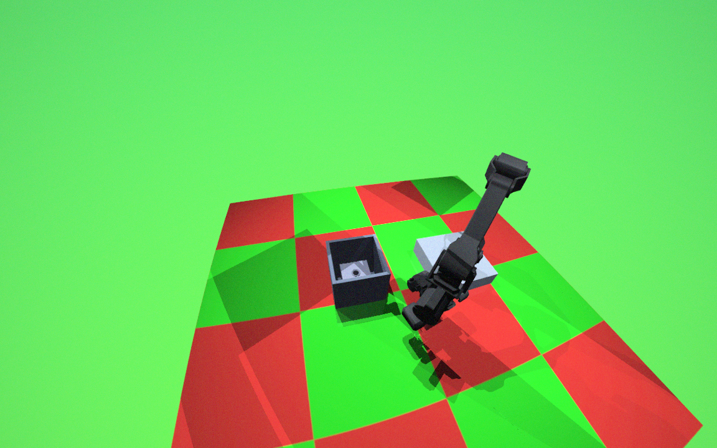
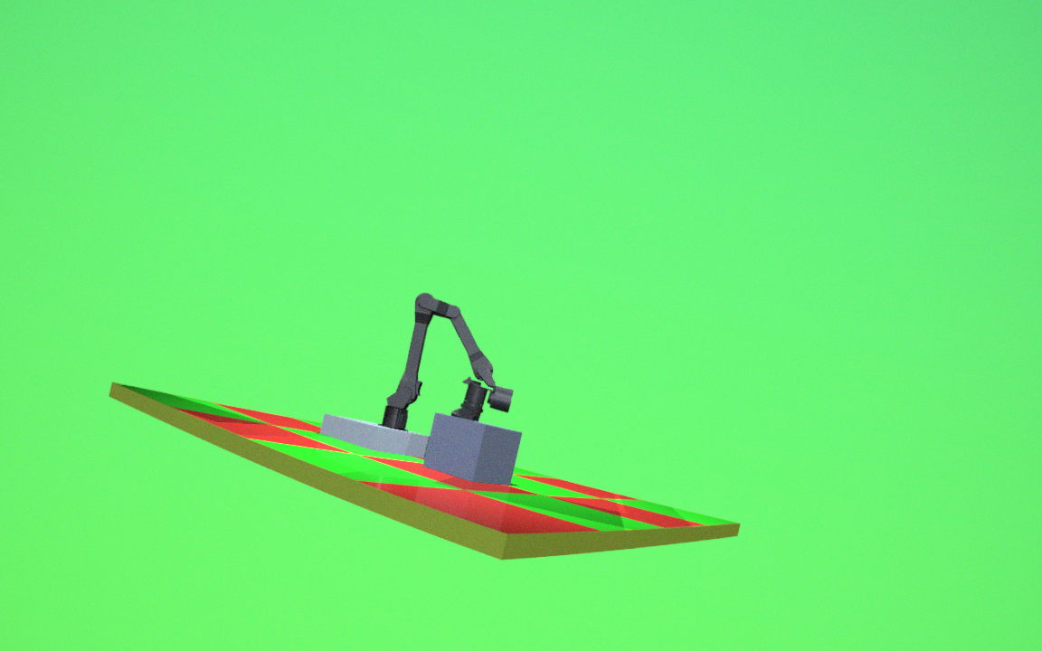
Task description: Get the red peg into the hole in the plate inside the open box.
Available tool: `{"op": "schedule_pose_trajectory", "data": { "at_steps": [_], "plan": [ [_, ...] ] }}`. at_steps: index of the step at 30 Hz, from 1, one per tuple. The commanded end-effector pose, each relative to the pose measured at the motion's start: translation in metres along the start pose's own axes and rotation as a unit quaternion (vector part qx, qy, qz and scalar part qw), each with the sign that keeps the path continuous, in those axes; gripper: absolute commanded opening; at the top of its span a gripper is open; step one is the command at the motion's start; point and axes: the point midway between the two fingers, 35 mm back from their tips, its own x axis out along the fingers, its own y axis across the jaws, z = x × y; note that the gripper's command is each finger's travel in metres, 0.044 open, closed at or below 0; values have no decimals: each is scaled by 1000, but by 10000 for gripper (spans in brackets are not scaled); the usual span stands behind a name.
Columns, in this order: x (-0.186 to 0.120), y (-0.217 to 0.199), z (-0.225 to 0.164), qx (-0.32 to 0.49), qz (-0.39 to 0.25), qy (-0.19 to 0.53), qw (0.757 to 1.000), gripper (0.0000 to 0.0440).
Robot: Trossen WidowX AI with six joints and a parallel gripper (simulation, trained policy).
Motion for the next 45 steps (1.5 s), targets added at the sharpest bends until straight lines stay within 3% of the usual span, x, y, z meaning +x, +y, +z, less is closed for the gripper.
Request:
{"op": "schedule_pose_trajectory", "data": {
  "at_steps": [1, 4, 9, 29, 45],
  "plan": [
    [6, 2, -2, -11, -3, 3, 1000, 76],
    [7, 7, -5, -19, 4, 7, 1000, 9],
    [-3, 15, -8, -11, 24, 19, 999, 0],
    [-75, 50, -15, -10, 123, 64, 990, 0],
    [-146, 72, 22, -25, 194, 31, 980, 0]
  ]
}}
